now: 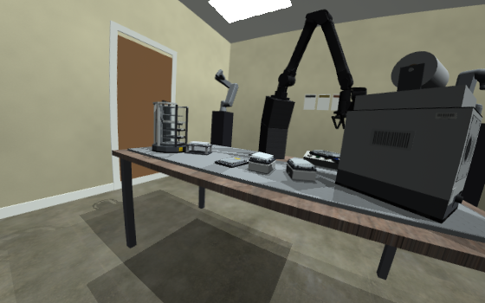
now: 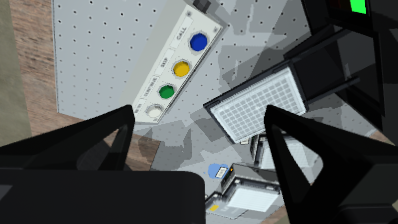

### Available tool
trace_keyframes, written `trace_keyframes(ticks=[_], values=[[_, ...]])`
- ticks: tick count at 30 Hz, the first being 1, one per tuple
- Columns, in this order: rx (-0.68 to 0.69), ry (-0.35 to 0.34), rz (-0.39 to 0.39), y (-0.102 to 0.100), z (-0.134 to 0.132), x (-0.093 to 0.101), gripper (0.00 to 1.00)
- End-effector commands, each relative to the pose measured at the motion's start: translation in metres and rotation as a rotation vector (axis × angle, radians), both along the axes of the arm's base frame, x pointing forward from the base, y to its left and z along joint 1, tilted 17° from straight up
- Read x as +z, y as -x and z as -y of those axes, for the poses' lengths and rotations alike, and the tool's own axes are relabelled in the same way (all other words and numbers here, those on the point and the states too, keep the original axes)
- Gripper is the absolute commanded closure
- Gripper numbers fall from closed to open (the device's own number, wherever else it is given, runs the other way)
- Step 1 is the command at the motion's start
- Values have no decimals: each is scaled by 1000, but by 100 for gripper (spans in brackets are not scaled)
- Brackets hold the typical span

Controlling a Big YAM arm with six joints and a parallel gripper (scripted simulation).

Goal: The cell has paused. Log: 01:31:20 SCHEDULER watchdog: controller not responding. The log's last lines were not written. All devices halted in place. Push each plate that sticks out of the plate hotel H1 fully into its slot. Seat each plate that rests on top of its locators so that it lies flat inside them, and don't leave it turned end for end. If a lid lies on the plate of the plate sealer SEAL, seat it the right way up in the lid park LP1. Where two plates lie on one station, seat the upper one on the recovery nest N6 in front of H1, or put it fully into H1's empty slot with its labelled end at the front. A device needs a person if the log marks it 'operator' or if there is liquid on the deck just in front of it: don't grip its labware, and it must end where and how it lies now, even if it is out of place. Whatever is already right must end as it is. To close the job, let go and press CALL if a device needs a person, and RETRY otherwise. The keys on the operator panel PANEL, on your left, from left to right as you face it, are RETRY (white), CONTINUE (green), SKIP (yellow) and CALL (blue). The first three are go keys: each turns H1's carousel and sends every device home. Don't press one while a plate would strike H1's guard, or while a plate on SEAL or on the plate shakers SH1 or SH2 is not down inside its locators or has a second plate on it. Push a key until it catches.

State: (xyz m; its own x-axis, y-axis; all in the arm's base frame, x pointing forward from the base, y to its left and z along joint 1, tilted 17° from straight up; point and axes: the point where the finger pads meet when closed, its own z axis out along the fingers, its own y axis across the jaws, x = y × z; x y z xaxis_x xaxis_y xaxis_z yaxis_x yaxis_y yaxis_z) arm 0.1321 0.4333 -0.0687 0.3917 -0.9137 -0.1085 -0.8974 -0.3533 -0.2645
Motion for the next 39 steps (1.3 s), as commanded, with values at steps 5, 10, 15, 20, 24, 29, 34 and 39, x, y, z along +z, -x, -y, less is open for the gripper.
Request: trace_keyframes(ticks=[5,10,15,20,24,29,34,39], values=[[190,40,43,-6,-10,0,0],[302,64,67,-6,-10,0,0],[392,83,85,-6,-10,0,0],[481,103,104,-6,-10,0,0],[570,122,123,-6,-10,0,0],[682,146,146,-6,-9,0,0],[749,160,160,-6,-9,0,0],[861,184,183,-6,-9,0,0]])
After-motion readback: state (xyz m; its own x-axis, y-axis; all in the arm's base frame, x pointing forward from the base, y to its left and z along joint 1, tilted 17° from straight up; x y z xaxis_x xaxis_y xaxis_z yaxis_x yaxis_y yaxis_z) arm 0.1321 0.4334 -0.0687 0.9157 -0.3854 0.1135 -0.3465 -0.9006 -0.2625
